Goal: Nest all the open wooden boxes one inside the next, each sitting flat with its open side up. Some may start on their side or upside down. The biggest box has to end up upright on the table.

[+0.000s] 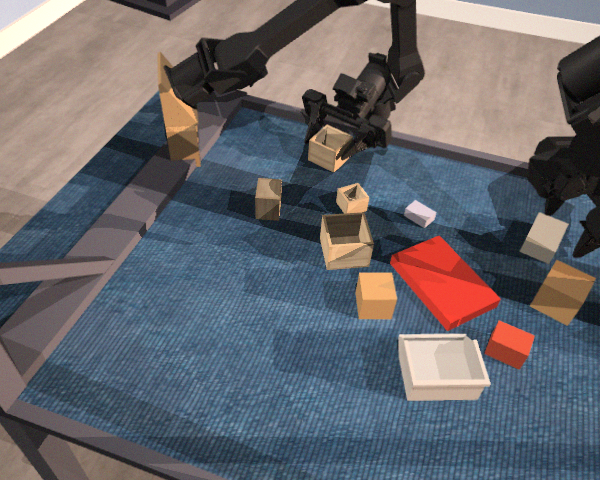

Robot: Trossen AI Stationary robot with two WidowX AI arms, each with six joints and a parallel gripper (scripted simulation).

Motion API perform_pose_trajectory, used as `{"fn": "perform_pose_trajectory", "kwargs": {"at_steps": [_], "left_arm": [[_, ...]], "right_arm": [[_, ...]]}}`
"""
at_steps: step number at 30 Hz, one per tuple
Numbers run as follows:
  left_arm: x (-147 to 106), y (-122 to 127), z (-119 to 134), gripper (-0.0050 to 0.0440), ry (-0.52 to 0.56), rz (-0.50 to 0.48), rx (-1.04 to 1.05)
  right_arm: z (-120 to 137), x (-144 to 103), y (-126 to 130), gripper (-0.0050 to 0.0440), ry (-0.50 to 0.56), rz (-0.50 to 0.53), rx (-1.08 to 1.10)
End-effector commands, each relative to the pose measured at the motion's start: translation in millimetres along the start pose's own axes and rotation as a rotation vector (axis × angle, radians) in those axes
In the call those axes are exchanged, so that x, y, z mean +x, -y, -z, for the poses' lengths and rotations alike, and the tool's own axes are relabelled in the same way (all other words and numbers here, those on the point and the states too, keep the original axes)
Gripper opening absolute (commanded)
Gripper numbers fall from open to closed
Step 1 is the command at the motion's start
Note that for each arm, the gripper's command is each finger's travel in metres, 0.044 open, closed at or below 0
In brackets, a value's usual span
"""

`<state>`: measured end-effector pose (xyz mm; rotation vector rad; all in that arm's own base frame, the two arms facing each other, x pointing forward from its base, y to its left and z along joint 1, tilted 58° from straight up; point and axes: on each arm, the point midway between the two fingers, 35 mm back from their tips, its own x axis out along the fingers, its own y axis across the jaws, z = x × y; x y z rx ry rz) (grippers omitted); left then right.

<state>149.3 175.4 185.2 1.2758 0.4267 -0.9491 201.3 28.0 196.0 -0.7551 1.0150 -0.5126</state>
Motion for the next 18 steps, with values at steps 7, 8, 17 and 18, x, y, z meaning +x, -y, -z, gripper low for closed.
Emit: {"fn": "perform_pose_trajectory", "kwargs": {"at_steps": [7, 8, 17, 18], "left_arm": [[-2, -1, 0, 0.0400, -0.005, -0.001, 0.009], [-2, -1, 0, 0.0400, -0.010, 0.001, 0.009], [-6, -1, -18, 0.0400, -0.308, 0.004, 0.002], [-6, -2, -18, 0.0400, -0.313, 0.003, 0.001]], "right_arm": [[-1, -1, 1, 0.0400, 0.002, 0.000, 0.001], [-1, -1, 1, 0.0400, 0.002, 0.000, 0.001], [-1, -1, 1, 0.0400, 0.002, 0.000, 0.001], [-1, -1, 1, 0.0400, 0.002, 0.000, 0.001]]}}
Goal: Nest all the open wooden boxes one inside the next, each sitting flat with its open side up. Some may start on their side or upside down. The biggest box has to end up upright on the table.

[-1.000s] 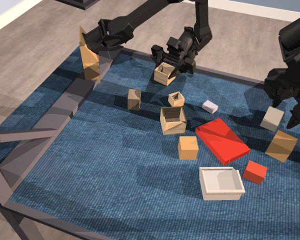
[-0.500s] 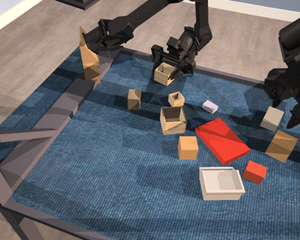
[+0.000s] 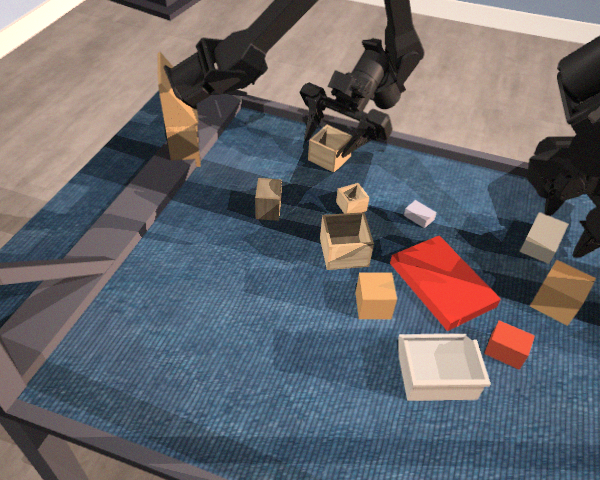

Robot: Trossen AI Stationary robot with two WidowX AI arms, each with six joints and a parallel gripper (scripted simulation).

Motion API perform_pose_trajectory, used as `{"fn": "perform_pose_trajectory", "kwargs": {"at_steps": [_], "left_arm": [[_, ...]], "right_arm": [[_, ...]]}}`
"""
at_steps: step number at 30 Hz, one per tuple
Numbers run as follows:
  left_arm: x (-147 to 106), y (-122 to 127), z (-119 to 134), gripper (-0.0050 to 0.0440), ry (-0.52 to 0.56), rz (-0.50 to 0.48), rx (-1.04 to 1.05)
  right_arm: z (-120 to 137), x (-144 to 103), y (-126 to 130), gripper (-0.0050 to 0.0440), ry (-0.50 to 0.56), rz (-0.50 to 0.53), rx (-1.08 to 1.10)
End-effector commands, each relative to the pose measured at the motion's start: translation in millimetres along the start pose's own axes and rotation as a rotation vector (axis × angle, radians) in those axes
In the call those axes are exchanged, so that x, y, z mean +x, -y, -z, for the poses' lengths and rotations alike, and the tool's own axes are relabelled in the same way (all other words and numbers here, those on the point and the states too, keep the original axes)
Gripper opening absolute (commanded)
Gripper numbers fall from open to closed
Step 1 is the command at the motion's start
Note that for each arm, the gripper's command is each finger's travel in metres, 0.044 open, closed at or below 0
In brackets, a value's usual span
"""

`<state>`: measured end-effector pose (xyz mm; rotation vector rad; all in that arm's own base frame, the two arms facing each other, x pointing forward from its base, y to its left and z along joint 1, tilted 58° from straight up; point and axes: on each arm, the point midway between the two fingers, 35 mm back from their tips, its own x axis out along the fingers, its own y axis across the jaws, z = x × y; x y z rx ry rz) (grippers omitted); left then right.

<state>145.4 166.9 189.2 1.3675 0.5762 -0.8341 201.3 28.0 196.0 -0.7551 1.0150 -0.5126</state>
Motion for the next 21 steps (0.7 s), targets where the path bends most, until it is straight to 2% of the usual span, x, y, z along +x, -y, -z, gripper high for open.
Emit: {"fn": "perform_pose_trajectory", "kwargs": {"at_steps": [1, 5, 11, 16, 19, 21], "left_arm": [[-5, -2, -8, 0.0400, -0.128, 0.001, 0.002], [-5, -1, -10, 0.0400, -0.168, 0.009, 0.005], [-11, -2, -21, 0.0400, -0.406, 0.001, 0.002], [-11, -1, -23, 0.0400, -0.446, 0.006, 0.001], [-12, 0, -29, 0.0400, -0.549, 0.031, 0.007], [-12, 0, -29, 0.0400, -0.549, 0.031, 0.007]], "right_arm": [[-1, -1, 1, 0.0400, 0.002, 0.000, 0.001], [-1, -1, 1, 0.0400, 0.002, 0.000, 0.001], [-1, -1, 1, 0.0400, 0.002, 0.000, 0.001], [-1, -1, 1, 0.0400, 0.002, 0.000, 0.001], [-1, -1, 1, 0.0400, 0.002, 0.000, 0.001], [-1, -1, 1, 0.0400, 0.002, 0.000, 0.001]]}}
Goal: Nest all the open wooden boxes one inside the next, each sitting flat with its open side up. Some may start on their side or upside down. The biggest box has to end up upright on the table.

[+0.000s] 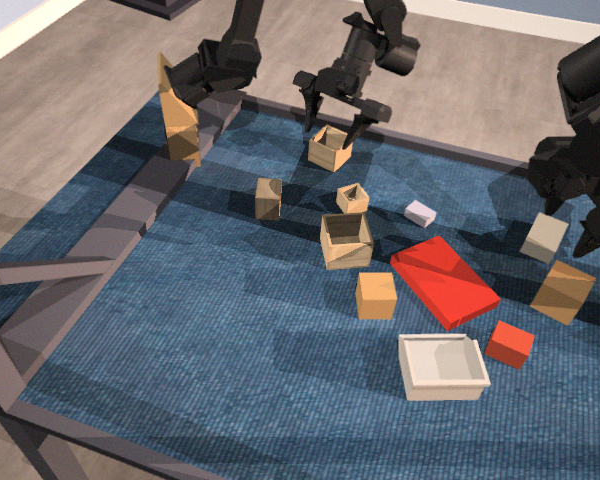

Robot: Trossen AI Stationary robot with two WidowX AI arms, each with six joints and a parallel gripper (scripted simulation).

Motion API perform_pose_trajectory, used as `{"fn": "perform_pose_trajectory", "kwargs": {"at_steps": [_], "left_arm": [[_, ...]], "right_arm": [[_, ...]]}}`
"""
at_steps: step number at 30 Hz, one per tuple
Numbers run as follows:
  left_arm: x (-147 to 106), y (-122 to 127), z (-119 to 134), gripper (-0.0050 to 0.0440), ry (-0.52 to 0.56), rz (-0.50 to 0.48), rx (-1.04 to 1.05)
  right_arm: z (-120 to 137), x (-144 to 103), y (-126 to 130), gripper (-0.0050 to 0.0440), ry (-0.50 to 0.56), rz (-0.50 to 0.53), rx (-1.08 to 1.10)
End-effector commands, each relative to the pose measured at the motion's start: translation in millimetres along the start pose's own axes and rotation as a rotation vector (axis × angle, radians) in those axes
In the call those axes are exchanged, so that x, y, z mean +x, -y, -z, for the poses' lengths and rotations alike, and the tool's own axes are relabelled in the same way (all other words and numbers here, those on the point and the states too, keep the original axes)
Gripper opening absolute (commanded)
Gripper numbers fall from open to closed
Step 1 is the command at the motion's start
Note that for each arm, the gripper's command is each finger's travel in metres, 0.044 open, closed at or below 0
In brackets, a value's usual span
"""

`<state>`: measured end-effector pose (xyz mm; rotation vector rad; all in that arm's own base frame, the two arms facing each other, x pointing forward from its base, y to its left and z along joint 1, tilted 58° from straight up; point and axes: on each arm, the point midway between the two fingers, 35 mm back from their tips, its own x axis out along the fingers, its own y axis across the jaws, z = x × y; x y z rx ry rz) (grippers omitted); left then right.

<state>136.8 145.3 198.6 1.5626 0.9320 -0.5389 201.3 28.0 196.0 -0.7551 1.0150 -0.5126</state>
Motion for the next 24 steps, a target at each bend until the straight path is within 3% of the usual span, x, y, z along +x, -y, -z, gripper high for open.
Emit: {"fn": "perform_pose_trajectory", "kwargs": {"at_steps": [1, 5, 18, 24], "left_arm": [[-7, -1, -5, 0.0400, -0.147, 0.012, 0.006], [-15, -2, -7, 0.0400, -0.270, -0.018, -0.013], [-15, 3, -14, 0.0400, -0.374, 0.039, -0.024], [-19, 5, -13, 0.0400, -0.480, 0.050, -0.038]], "right_arm": [[-1, -1, 1, 0.0400, 0.002, 0.000, 0.001], [-1, -1, 1, 0.0400, 0.002, 0.000, 0.001], [-1, -1, 1, 0.0400, 0.002, 0.000, 0.001], [-1, -1, 1, 0.0400, 0.002, 0.000, 0.001]]}}
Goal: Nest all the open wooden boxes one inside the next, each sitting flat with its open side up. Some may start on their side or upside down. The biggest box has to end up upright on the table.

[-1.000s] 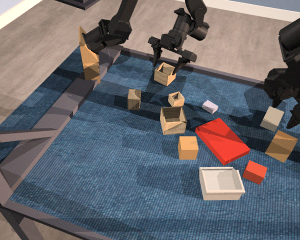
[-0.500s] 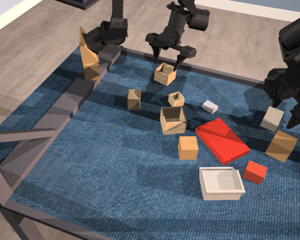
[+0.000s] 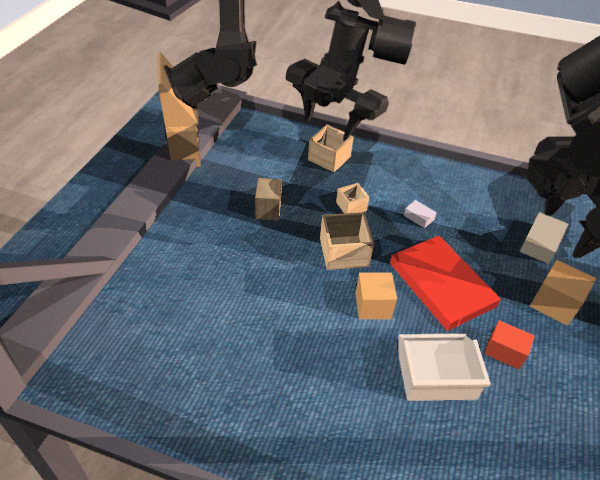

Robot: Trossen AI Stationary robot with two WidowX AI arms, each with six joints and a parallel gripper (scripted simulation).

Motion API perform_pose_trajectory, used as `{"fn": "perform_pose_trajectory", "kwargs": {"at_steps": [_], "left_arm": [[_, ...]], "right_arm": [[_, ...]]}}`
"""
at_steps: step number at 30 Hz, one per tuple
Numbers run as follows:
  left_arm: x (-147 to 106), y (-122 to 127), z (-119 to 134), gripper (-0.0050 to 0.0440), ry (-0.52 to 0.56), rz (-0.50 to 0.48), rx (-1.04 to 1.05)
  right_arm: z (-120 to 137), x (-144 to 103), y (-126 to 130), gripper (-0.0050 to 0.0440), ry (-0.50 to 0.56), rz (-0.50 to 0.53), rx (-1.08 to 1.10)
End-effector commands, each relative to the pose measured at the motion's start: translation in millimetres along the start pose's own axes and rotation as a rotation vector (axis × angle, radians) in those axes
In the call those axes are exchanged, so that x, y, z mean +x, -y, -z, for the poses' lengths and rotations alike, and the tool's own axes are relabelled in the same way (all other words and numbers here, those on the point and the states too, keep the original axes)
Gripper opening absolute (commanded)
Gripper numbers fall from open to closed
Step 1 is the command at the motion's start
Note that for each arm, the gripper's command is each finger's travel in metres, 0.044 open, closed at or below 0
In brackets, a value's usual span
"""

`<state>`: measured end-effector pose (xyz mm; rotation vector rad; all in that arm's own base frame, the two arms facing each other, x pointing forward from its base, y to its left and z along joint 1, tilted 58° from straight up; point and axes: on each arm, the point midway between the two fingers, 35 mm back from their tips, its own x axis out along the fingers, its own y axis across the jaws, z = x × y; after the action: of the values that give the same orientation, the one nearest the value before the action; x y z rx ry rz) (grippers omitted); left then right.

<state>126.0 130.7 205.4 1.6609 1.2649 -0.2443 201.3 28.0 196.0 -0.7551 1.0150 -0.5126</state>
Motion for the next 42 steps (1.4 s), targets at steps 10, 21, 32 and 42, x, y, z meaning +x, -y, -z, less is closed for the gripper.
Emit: {"fn": "perform_pose_trajectory", "kwargs": {"at_steps": [10, 21, 32, 42], "left_arm": [[-12.3, -5.1, -1.7, 0.0400, -0.175, -0.047, -0.004], [-14.7, -7.6, -0.1, 0.0400, -0.181, -0.059, -0.010], [-14.7, -7.6, -0.1, 0.0400, -0.181, -0.059, -0.010], [-14.7, -7.6, -0.1, 0.0400, -0.181, -0.059, -0.010]], "right_arm": [[-1.4, -0.8, 1.1, 0.0400, 0.002, 0.000, 0.001], [-1.4, -0.8, 1.1, 0.0400, 0.002, 0.000, 0.001], [-1.4, -0.8, 1.1, 0.0400, 0.002, 0.000, 0.001], [-1.4, -0.8, 1.1, 0.0400, 0.002, 0.000, 0.001]]}}
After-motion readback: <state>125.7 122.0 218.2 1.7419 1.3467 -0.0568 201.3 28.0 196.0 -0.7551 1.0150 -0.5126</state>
